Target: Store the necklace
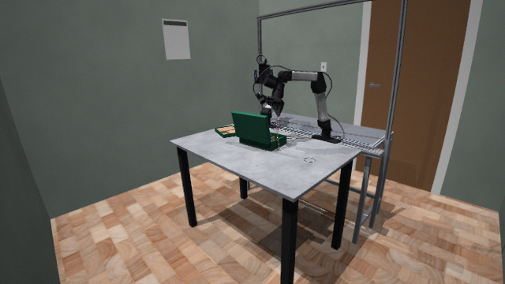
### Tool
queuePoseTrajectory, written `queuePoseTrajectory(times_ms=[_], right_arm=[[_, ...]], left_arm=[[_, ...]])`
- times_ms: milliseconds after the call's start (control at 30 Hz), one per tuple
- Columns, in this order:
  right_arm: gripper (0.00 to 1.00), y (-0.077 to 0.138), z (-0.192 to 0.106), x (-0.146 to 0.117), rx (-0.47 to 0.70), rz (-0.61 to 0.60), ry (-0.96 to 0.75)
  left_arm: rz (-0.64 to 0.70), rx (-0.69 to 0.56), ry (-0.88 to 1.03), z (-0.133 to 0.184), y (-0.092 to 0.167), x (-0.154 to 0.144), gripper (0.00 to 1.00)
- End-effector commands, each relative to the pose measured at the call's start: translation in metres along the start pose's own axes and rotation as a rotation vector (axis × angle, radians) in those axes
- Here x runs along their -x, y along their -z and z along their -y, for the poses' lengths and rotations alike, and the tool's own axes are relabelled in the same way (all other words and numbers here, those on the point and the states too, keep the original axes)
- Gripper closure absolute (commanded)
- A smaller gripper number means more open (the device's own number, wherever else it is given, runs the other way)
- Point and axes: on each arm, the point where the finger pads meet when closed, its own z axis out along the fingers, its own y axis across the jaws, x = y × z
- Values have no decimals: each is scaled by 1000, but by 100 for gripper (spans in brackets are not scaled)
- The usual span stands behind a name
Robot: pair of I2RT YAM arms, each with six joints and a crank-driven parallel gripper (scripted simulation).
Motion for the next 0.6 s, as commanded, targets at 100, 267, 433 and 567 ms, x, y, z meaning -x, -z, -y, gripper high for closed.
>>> queuePoseTrajectory(times_ms=[100,267,433,567], right_arm=[[0,3,8,4,-70,0,25],[0,2,8,8,-69,13,29],[0,2,8,8,-69,13,26],[0,2,8,8,-69,13,26]], left_arm=[[11,148,-1,-17,14,27,100],[37,232,-54,-17,31,56,100],[65,319,-98,-17,48,86,100],[78,358,-117,-17,56,100,100]])
